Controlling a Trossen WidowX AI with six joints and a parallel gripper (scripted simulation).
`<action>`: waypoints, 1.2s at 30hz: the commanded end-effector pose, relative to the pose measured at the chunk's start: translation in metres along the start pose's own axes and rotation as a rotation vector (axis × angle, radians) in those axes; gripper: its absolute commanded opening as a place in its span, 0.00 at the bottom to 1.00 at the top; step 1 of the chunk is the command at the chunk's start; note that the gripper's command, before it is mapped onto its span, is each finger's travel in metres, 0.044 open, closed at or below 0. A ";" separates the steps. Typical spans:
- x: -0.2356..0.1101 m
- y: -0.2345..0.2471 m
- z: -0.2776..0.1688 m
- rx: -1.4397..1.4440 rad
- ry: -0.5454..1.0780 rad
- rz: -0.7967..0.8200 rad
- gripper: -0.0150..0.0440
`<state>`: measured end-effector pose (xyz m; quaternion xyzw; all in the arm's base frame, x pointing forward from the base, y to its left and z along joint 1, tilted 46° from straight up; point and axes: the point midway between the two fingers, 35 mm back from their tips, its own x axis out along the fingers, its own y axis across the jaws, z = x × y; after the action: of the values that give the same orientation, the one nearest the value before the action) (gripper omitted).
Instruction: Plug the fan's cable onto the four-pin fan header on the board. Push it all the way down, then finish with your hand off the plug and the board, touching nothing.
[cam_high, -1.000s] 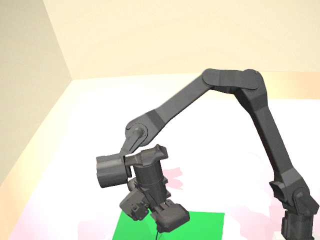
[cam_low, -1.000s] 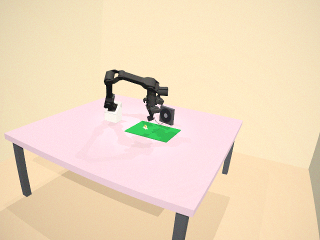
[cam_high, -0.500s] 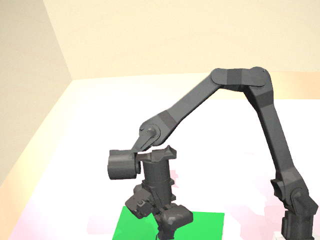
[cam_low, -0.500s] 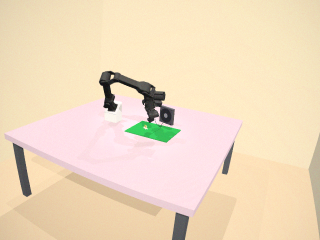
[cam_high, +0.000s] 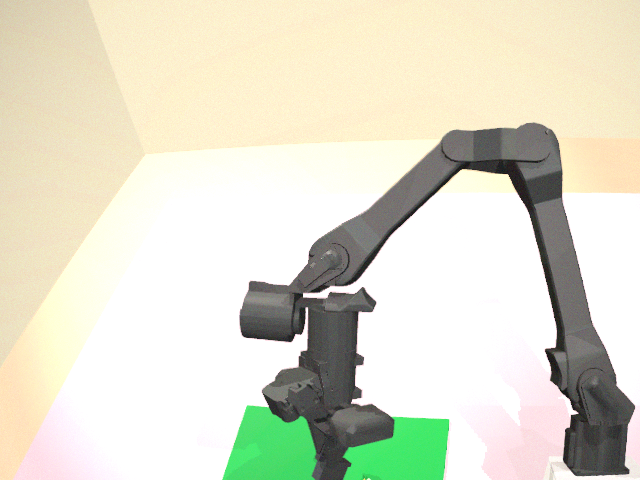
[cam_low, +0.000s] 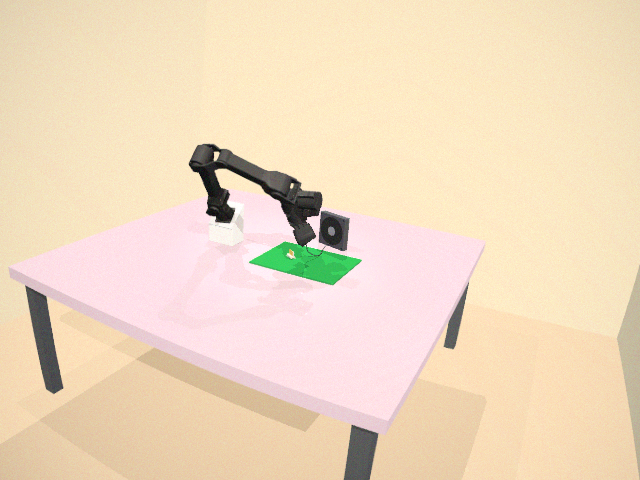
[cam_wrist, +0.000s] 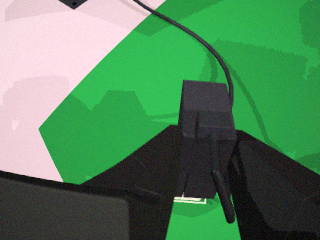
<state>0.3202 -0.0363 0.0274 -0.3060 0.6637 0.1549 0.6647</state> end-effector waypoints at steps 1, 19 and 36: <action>-0.001 0.000 -0.001 -0.008 -0.071 0.014 0.25; -0.001 -0.005 -0.003 -0.053 -0.333 0.023 0.25; -0.011 -0.010 -0.007 -0.127 -0.577 -0.041 0.25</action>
<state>0.3212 -0.0457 0.0359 -0.2957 0.4584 0.2569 0.7978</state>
